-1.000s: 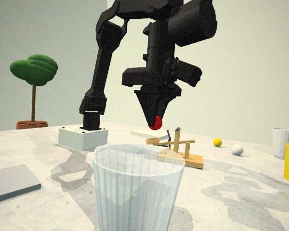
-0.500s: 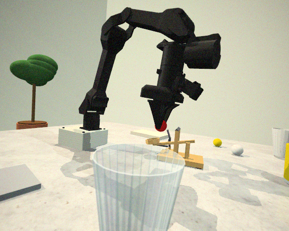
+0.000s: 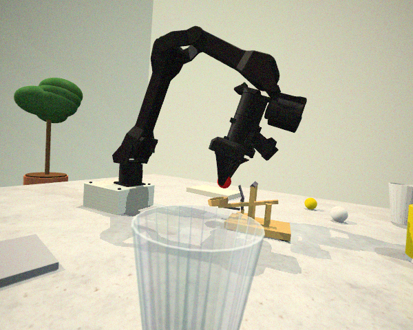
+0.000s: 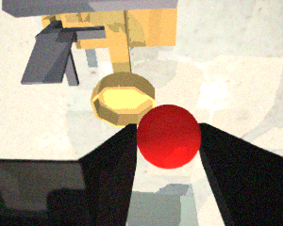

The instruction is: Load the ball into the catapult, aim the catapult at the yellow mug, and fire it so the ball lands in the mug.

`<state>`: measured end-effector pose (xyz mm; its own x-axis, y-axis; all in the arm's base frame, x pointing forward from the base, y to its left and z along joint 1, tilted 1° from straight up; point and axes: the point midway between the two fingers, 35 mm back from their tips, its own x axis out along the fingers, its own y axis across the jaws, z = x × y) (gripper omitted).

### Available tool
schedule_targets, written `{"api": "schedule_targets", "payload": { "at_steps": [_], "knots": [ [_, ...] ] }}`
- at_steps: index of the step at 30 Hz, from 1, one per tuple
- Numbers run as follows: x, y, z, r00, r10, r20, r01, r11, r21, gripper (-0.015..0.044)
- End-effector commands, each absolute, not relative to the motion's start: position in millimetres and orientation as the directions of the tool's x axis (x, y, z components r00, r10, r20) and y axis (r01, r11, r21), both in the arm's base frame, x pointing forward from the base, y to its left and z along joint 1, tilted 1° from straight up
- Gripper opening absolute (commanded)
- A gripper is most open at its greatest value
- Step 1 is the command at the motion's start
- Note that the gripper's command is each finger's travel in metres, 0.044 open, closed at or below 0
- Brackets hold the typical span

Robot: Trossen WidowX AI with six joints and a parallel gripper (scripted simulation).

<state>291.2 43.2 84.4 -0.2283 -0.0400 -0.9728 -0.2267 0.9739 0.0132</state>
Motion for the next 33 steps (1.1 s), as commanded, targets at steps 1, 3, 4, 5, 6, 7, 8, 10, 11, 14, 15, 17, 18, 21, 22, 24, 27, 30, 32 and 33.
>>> {"api": "schedule_targets", "payload": {
  "at_steps": [1, 3, 4, 5, 6, 7, 8, 10, 11, 14, 15, 17, 18, 21, 22, 24, 27, 30, 32, 33],
  "knots": [
    [271, 62, 80, -0.275, -0.072, -0.959, -0.241, 0.971, -0.004, 0.0000],
    [265, 66, 79, -0.287, -0.082, -0.955, -0.246, 0.969, -0.009, 0.0000],
    [265, 67, 78, -0.288, -0.083, -0.954, -0.247, 0.969, -0.010, 0.0000],
    [265, 67, 78, -0.288, -0.083, -0.954, -0.247, 0.969, -0.010, 0.0000],
    [265, 67, 78, -0.288, -0.083, -0.954, -0.247, 0.969, -0.010, 0.0000],
    [265, 67, 78, -0.288, -0.083, -0.954, -0.247, 0.969, -0.010, 0.0000],
    [265, 67, 76, -0.288, -0.083, -0.954, -0.247, 0.969, -0.010, 0.0000],
    [265, 67, 71, -0.288, -0.083, -0.954, -0.247, 0.969, -0.010, 0.0000],
    [265, 67, 67, -0.288, -0.083, -0.954, -0.247, 0.969, -0.010, 0.0000],
    [265, 67, 63, -0.288, -0.083, -0.954, -0.247, 0.969, -0.010, 0.0000],
    [265, 67, 63, -0.288, -0.083, -0.954, -0.247, 0.969, -0.010, 0.0000],
    [266, 67, 62, -0.288, -0.083, -0.954, -0.247, 0.969, -0.010, 0.0000],
    [266, 67, 61, -0.288, -0.083, -0.954, -0.247, 0.969, -0.010, 0.0000],
    [266, 67, 57, -0.288, -0.083, -0.954, -0.247, 0.969, -0.010, 0.0000],
    [266, 67, 56, -0.288, -0.083, -0.954, -0.247, 0.969, -0.010, 0.0000],
    [266, 67, 52, -0.288, -0.083, -0.954, -0.247, 0.969, -0.010, 0.0000],
    [267, 67, 49, -0.288, -0.083, -0.954, -0.247, 0.969, -0.010, 0.0000],
    [267, 68, 54, -0.287, -0.080, -0.954, -0.251, 0.968, -0.006, 0.0000],
    [267, 68, 54, -0.287, -0.080, -0.954, -0.251, 0.968, -0.006, 0.0000],
    [267, 68, 54, -0.287, -0.080, -0.954, -0.251, 0.968, -0.006, 0.0000]
  ]
}}
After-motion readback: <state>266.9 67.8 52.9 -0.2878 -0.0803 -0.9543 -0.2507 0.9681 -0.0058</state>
